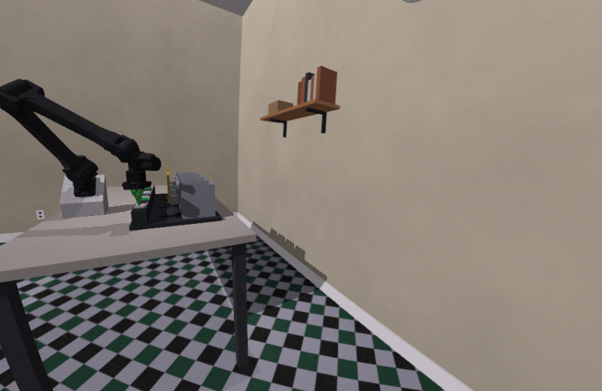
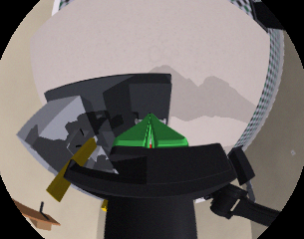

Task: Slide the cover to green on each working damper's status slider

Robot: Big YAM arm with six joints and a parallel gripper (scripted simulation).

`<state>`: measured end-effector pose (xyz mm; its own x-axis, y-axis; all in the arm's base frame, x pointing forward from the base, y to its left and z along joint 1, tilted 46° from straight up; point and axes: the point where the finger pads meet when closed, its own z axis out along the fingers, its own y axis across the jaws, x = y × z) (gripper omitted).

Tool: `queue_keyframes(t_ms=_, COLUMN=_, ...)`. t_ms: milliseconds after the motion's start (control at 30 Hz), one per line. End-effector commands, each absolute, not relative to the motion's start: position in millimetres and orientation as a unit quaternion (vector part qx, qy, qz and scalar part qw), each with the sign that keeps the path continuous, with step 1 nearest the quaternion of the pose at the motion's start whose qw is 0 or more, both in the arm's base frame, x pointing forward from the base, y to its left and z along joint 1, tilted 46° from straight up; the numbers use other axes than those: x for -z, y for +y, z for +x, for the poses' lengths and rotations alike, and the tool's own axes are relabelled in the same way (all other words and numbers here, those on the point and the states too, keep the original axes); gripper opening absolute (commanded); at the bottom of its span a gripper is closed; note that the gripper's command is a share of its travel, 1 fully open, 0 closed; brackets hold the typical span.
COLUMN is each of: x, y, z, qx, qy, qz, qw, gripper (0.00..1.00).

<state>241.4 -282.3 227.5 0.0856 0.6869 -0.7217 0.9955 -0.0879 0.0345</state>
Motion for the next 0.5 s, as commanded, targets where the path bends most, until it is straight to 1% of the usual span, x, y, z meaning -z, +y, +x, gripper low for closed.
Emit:
queue_keyframes(t_ms=0, x=-226.0, y=-285.5, z=243.5, qx=0.279, qy=0.617, qz=0.681, qw=0.277, gripper=0.00)
queue_keyframes(t_ms=467, x=-223.3, y=-282.1, z=244.8, qx=0.277, qy=0.618, qz=0.681, qw=0.278, gripper=0.00)
